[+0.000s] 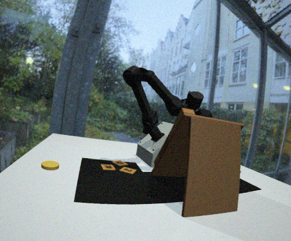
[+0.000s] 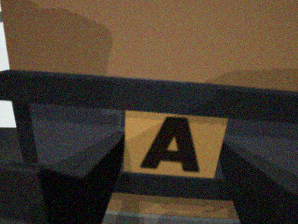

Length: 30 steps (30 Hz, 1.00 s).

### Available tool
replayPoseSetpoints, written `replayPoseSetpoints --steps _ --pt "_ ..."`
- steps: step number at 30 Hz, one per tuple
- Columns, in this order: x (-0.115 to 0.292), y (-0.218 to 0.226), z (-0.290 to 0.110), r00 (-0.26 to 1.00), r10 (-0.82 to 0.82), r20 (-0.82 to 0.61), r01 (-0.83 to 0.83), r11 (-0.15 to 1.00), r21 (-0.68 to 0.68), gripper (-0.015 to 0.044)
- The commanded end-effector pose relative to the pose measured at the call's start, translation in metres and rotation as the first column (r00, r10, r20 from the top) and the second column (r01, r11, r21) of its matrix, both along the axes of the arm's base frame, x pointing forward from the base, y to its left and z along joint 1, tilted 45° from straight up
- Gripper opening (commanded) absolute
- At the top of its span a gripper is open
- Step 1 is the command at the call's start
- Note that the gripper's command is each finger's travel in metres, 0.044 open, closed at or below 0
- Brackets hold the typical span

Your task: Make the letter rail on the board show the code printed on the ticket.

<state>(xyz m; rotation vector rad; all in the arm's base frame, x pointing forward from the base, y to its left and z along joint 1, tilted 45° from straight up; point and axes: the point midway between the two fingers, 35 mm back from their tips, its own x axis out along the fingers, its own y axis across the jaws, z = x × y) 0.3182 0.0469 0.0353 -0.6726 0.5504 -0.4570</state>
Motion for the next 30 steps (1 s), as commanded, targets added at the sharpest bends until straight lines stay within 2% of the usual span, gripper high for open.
replayPoseSetpoints --steps 1,30 --pt "-0.0018 -0.0022 0.0001 1.000 0.003 -0.006 -0.003 1.000 -0.002 0.0000" --pt "-0.0046 -0.0119 0.0097 1.000 0.003 -0.007 -0.003 1.000 -0.003 0.0000"
